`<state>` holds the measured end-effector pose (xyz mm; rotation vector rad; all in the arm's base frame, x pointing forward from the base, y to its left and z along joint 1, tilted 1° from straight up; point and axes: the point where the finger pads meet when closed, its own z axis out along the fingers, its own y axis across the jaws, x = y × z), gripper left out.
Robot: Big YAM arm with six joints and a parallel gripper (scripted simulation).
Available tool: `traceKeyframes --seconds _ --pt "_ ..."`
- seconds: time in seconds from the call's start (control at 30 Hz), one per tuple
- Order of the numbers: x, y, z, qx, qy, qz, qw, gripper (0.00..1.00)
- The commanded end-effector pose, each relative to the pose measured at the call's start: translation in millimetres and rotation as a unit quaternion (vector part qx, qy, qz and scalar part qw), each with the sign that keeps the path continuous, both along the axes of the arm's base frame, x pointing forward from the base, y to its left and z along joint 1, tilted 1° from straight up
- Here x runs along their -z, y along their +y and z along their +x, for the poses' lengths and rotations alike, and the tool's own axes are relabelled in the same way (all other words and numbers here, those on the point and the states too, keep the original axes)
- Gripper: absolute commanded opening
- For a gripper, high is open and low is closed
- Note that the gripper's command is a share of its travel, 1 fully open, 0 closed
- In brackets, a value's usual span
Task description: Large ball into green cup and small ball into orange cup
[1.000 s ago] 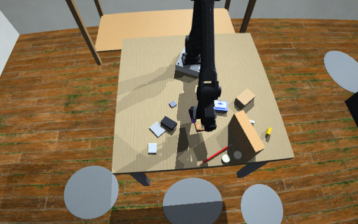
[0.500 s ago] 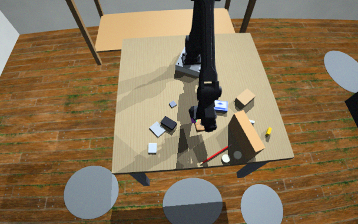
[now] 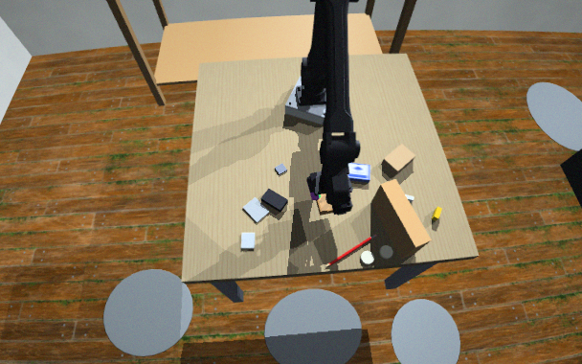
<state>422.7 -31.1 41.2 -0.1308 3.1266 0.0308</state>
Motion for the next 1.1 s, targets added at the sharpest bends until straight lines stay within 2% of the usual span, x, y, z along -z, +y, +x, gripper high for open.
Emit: traceKeyframes --seconds 0.0,0.9,0.93,0.97,1.0,1.07 --pt "-10 -4 22.4 0.001 -0.023 -0.002 1.000 0.69" --pt "-11 0 21.9 0.001 -0.021 -0.005 1.000 0.69" --pt "-6 4 7.9 0.000 -0.020 -0.008 1.000 0.69" --pt "-12 -1 22.5 0.000 -0.021 -0.002 1.000 0.69" --pt "-7 2 16.5 -0.001 -0.020 -0.007 1.000 0.69" --pt "-10 0 19.8 0.000 -0.019 -0.005 1.000 0.69"
